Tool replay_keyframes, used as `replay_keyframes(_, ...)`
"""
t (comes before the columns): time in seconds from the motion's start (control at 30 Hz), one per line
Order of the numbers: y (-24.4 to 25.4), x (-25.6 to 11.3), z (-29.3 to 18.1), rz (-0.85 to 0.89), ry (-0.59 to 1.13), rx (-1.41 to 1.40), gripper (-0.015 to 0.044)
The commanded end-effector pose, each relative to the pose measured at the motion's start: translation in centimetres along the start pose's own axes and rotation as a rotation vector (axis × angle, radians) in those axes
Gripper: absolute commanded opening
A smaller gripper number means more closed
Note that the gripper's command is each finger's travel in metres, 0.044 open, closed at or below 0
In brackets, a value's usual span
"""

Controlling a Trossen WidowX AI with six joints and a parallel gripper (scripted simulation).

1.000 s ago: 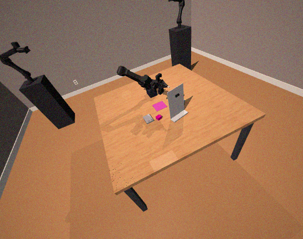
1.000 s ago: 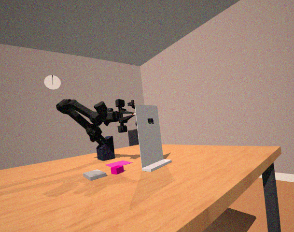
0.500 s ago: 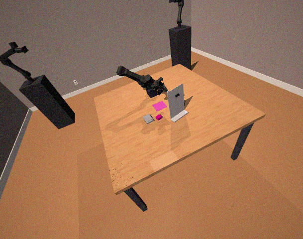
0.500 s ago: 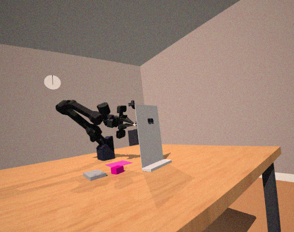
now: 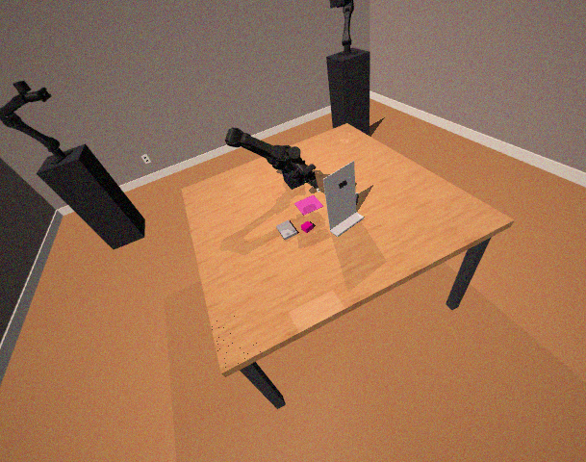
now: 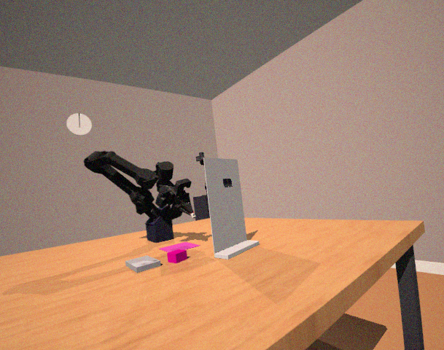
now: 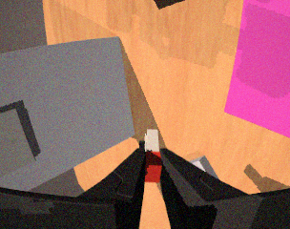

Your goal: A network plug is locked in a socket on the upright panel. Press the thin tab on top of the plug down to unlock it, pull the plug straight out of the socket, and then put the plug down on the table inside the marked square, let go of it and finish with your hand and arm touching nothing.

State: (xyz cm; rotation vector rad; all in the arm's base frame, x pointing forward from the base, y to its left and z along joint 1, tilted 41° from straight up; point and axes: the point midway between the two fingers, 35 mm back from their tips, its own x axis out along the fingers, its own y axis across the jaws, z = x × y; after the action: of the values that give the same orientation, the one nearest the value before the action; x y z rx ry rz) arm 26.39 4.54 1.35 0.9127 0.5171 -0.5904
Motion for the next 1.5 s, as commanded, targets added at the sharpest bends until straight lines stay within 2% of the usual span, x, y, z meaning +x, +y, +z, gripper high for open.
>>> replay_keyframes(0.0, -2.3, -0.2, 0.9, -0.084, -0.083, 0.019, 0.0000)
replay_keyframes(0.3, -5.7, -1.3, 3.2, -0.197, -0.260, 0.037, 0.0000)
replay_keyframes(1.47, -7.2, 0.7, 3.2, -0.204, -0.254, 0.040, 0.0000)
